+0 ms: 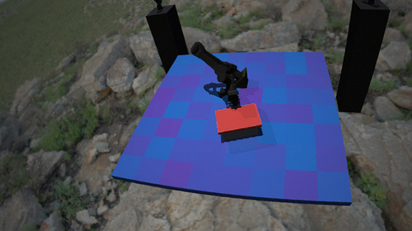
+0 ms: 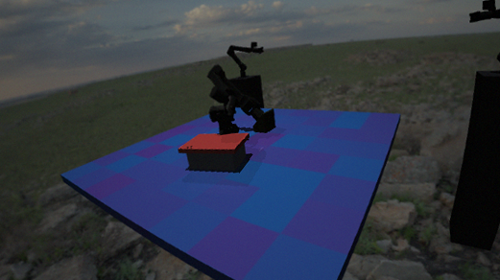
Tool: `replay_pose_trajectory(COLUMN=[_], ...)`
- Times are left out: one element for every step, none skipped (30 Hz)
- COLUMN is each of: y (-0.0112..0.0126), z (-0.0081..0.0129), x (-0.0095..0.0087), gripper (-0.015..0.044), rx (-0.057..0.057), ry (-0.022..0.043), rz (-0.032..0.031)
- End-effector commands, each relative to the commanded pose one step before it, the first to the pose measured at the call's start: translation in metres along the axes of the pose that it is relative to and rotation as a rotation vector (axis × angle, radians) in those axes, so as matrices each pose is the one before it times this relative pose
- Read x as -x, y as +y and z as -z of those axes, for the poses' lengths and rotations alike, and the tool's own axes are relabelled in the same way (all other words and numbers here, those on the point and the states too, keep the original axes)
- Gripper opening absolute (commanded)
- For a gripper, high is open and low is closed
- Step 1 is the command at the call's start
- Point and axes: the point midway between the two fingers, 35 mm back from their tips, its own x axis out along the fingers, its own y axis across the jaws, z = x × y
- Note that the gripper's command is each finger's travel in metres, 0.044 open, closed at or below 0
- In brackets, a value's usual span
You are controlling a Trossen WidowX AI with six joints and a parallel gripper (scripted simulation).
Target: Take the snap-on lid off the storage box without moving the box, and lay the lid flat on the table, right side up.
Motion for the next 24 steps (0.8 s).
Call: replay_pose_trajectory(y=[0.00084, 0.00015, 0.00015, 0.00015, 0.00015, 0.00015, 0.00015, 0.00014, 0.00014, 0.00013, 0.00013, 0.00012, 0.00011, 0.0001, 0.0001, 0.0001, 0.00012, 0.00013, 0.00013, 0.00013, 0.00013, 0.00013, 0.00014, 0.00014], z=[-0.00005, 0.00001, 0.00001, 0.00001, 0.0, 0.0, 0.0, 0.0, 0.0, 0.0, 0.0, 0.0, 0.0, 0.0, 0.0, 0.0, 0.0, 0.0, 0.0, 0.0, 0.0, 0.0, 0.0, 0.0], x=[0.00065, 0.00014, 0.00014, 0.00014, 0.00014, 0.00014, 0.00014, 0.00014, 0.00015, 0.00016, 0.00016, 0.00017, 0.00018, 0.00019, 0.0002, 0.0002, 0.00017, 0.00016, 0.00016, 0.00016, 0.00016, 0.00015, 0.00015, 0.00015], gripper=[0.0, 0.0, 0.0, 0.0, 0.0, 0.0, 0.0, 0.0, 0.0, 0.0, 0.0, 0.0, 0.0, 0.0, 0.0, 0.0, 0.0, 0.0, 0.0, 0.0, 0.0, 0.0, 0.0, 0.0], rx=[-0.0002, 0.0, 0.0, 0.0, 0.0, 0.0, 0.0, 0.0, 0.0, 0.0, 0.0, 0.0, 0.0, 0.0, 0.0, 0.0, 0.0, 0.0, 0.0, 0.0, 0.0, 0.0, 0.0, 0.0], ry=[0.00016, 0.00001, 0.00001, 0.00001, 0.00001, 0.00001, 0.00001, 0.00001, 0.00001, 0.00001, 0.00001, 0.00001, 0.00001, 0.00001, 0.00001, 0.00001, 0.00001, 0.00001, 0.00001, 0.00001, 0.00001, 0.00001, 0.00001, 0.00001], rz=[0.00047, 0.0, 0.0, 0.0, 0.0, 0.0, 0.0, 0.0, 0.0, 0.0, 0.0, 0.0, 0.0, 0.0, 0.0, 0.0, 0.0, 0.0, 0.0, 0.0, 0.0, 0.0, 0.0, 0.0])
